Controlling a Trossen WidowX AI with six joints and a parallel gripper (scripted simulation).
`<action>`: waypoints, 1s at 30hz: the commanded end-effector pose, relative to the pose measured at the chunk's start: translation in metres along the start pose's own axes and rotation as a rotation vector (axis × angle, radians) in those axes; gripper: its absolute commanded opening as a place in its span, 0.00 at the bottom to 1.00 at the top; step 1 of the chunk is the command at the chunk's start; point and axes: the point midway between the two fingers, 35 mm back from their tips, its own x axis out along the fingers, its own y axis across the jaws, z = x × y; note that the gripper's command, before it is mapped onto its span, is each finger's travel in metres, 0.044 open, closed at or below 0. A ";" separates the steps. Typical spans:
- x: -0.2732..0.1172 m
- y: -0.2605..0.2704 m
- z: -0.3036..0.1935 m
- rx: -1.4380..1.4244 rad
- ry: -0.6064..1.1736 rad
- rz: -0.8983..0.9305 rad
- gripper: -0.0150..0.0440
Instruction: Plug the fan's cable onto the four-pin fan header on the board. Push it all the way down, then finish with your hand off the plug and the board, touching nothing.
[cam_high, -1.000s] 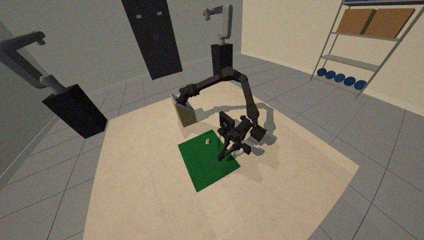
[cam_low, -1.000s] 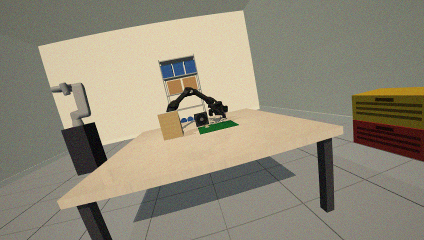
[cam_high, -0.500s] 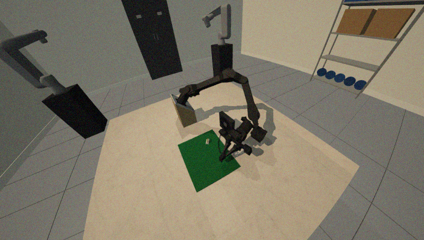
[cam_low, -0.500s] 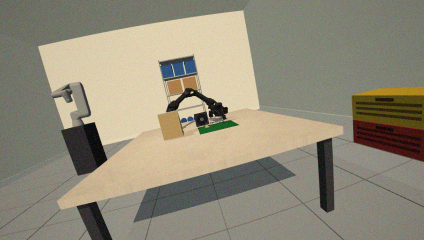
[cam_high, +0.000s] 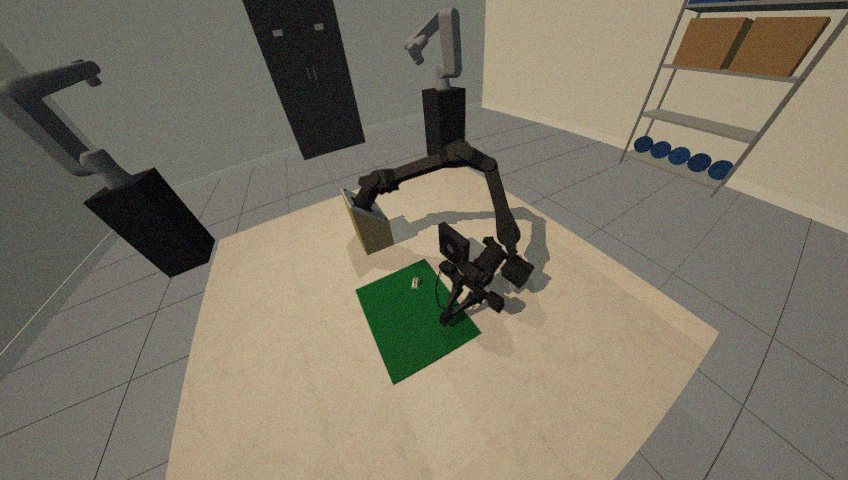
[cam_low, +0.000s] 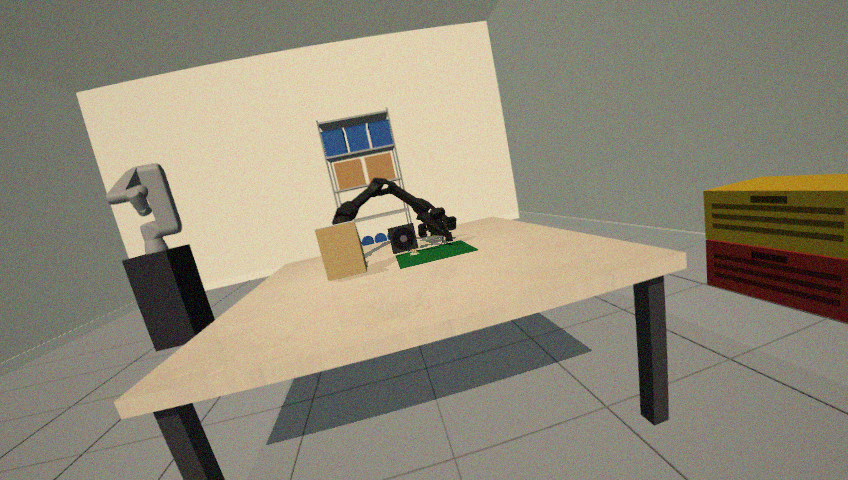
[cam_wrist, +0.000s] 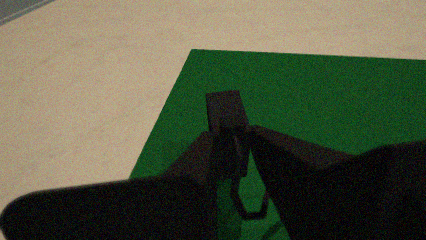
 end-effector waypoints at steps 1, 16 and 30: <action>0.003 0.000 -0.003 0.005 -0.005 -0.002 0.25; 0.007 0.000 -0.015 0.005 -0.005 -0.002 0.25; 0.006 0.000 -0.017 -0.002 0.001 -0.002 0.25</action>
